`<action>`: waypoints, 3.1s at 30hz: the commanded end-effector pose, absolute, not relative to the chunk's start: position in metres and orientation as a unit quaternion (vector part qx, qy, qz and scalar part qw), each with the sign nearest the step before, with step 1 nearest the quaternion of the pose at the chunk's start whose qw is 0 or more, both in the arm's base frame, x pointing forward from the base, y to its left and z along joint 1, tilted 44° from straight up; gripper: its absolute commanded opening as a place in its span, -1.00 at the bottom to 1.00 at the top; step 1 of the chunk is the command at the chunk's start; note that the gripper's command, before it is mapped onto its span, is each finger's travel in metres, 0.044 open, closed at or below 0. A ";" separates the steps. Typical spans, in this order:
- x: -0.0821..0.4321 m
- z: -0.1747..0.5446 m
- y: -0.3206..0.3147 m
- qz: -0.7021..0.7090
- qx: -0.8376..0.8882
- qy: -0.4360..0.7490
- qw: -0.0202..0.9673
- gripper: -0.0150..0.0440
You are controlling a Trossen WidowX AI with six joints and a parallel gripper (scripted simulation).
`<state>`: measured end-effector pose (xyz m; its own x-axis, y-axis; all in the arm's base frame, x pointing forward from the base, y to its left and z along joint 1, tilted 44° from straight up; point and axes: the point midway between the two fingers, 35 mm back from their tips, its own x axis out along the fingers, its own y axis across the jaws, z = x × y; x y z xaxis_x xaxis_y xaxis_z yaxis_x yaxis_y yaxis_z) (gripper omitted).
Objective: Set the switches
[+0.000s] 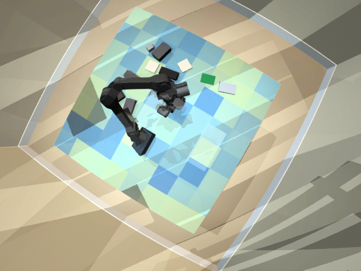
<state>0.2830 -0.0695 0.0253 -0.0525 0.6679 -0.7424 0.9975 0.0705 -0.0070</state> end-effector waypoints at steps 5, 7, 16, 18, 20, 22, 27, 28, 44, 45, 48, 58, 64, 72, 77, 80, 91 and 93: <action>0.281 0.030 -0.054 -0.277 0.621 0.676 0.284 0.65; 0.281 0.031 -0.053 -0.277 0.621 0.676 0.284 0.65; 0.280 0.036 -0.047 -0.277 0.621 0.677 0.284 0.65; 0.280 0.037 -0.046 -0.277 0.621 0.677 0.284 0.65; 0.280 0.038 -0.045 -0.276 0.621 0.677 0.284 0.65; 0.280 0.039 -0.043 -0.276 0.621 0.677 0.283 0.65; 0.280 0.042 -0.040 -0.276 0.621 0.677 0.283 0.65; 0.280 0.042 -0.039 -0.276 0.621 0.677 0.283 0.65; 0.279 0.050 -0.029 -0.276 0.621 0.677 0.283 0.65; 0.279 0.050 -0.028 -0.276 0.621 0.677 0.283 0.65; 0.279 0.051 -0.026 -0.276 0.621 0.677 0.283 0.65; 0.279 0.056 -0.019 -0.276 0.621 0.677 0.283 0.65; 0.278 0.058 -0.015 -0.276 0.621 0.677 0.283 0.65; 0.278 0.061 -0.009 -0.276 0.621 0.677 0.283 0.65; 0.278 0.063 -0.005 -0.276 0.621 0.677 0.282 0.65; 0.278 0.064 -0.003 -0.276 0.621 0.677 0.282 0.65; 0.277 0.067 0.005 -0.276 0.621 0.677 0.282 0.65; 0.277 0.068 0.006 -0.276 0.621 0.677 0.282 0.65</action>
<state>0.2797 0.0013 0.0706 -0.0537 0.6841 -0.7274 0.9974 0.0716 -0.0063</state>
